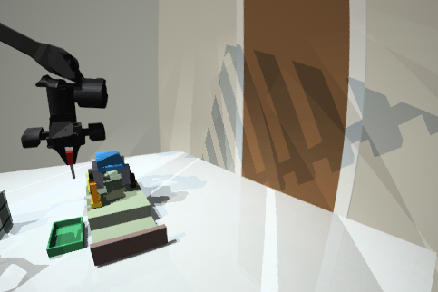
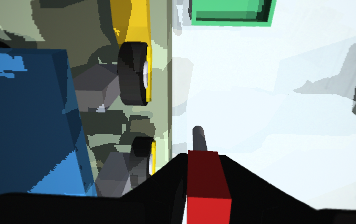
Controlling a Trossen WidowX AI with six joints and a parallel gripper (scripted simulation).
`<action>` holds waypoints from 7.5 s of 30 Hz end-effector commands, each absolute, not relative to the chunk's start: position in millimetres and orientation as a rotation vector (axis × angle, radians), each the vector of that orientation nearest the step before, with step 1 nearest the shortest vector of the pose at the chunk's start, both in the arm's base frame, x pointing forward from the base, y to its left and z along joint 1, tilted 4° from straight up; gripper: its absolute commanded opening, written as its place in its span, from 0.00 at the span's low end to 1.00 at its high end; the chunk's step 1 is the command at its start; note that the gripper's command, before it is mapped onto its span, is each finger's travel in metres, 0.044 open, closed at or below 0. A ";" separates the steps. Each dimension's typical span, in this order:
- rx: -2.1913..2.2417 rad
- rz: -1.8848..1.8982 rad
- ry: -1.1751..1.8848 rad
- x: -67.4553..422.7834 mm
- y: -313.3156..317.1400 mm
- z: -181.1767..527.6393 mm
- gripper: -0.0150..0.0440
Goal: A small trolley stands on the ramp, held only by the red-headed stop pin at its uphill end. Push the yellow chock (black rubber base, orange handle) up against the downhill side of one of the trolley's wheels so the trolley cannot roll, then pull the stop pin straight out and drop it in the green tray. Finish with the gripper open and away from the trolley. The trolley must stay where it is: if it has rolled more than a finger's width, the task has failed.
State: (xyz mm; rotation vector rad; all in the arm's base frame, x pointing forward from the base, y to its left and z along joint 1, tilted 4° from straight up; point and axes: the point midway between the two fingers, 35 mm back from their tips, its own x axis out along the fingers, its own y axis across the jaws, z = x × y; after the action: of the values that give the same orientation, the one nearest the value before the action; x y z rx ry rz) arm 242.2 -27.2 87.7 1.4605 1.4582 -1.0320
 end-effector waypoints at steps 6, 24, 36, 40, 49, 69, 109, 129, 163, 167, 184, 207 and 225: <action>1.454 -1.036 1.461 240.6 -62.5 79.2 0.25; 1.450 -1.039 1.459 237.1 -124.7 64.2 0.25; 1.639 -1.330 1.272 236.3 -122.5 64.5 0.25; 1.708 -1.440 1.188 236.2 -121.6 64.7 0.25; 1.855 -1.678 0.974 236.1 -119.7 64.8 0.25; 2.142 -2.133 0.345 236.9 -115.8 65.5 0.25; 2.145 -2.172 -0.132 214.5 -125.4 10.3 0.25; 2.143 -2.170 -0.136 213.6 -135.5 -18.3 0.57; 2.144 -2.171 -0.134 216.4 -115.0 -24.5 0.58; 2.144 -2.171 -0.134 216.6 -112.9 -25.4 0.58; 2.145 -2.171 -0.133 217.5 -105.1 -29.2 0.58; 2.145 -2.172 -0.132 217.8 -96.0 -35.5 0.58; 2.152 -2.162 -0.127 219.6 -95.0 -34.1 0.83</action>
State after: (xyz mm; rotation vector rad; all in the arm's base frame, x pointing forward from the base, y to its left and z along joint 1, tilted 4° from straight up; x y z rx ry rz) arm 219.6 -94.8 -35.0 2.1521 -0.1264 -2.1621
